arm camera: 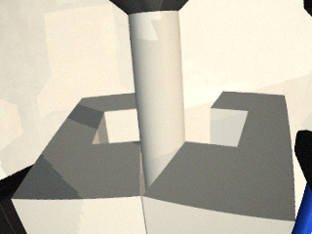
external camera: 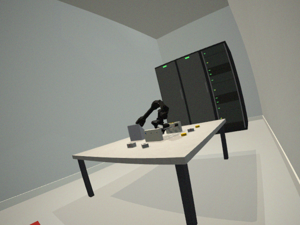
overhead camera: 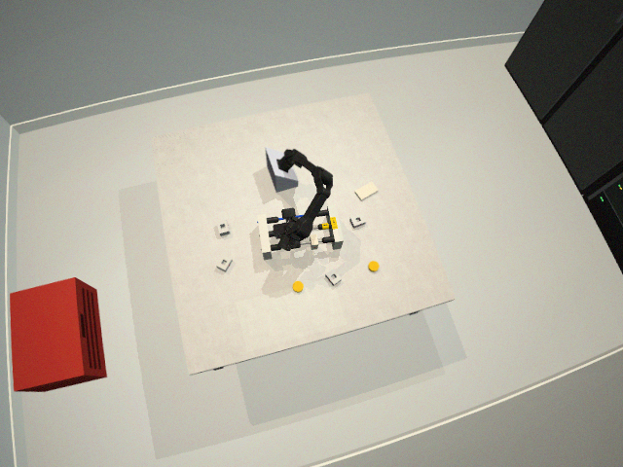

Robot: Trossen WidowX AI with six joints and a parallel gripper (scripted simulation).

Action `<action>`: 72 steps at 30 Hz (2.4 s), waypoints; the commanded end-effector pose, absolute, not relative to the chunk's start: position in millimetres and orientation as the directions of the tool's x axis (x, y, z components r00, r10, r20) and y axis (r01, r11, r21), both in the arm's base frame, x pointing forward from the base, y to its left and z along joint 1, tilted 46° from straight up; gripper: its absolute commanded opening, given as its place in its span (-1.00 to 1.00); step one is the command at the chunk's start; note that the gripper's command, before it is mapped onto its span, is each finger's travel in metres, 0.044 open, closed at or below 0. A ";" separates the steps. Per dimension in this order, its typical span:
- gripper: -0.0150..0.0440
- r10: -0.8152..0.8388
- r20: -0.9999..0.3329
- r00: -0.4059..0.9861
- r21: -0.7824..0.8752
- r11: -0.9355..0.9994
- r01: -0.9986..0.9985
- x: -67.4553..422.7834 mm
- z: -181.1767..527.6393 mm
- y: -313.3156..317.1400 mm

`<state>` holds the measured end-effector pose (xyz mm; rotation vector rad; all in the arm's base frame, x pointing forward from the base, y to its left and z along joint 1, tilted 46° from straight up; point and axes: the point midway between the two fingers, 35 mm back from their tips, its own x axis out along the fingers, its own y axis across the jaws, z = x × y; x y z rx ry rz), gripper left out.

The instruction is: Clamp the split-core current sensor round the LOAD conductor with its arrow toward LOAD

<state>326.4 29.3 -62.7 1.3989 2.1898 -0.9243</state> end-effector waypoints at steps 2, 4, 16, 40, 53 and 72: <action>1.00 0.640 -0.615 -0.461 -0.353 0.300 0.886 318.0 -61.8 27.3; 1.00 0.640 -0.615 -0.461 -0.353 0.300 0.886 318.0 -61.8 27.3; 1.00 0.640 -0.615 -0.461 -0.353 0.300 0.886 318.0 -61.8 27.3; 1.00 0.640 -0.615 -0.461 -0.353 0.300 0.886 318.0 -61.8 27.3; 1.00 0.640 -0.615 -0.461 -0.353 0.300 0.886 318.0 -61.8 27.3; 0.72 0.651 -0.625 -0.431 -0.323 0.288 0.902 326.4 -62.7 29.3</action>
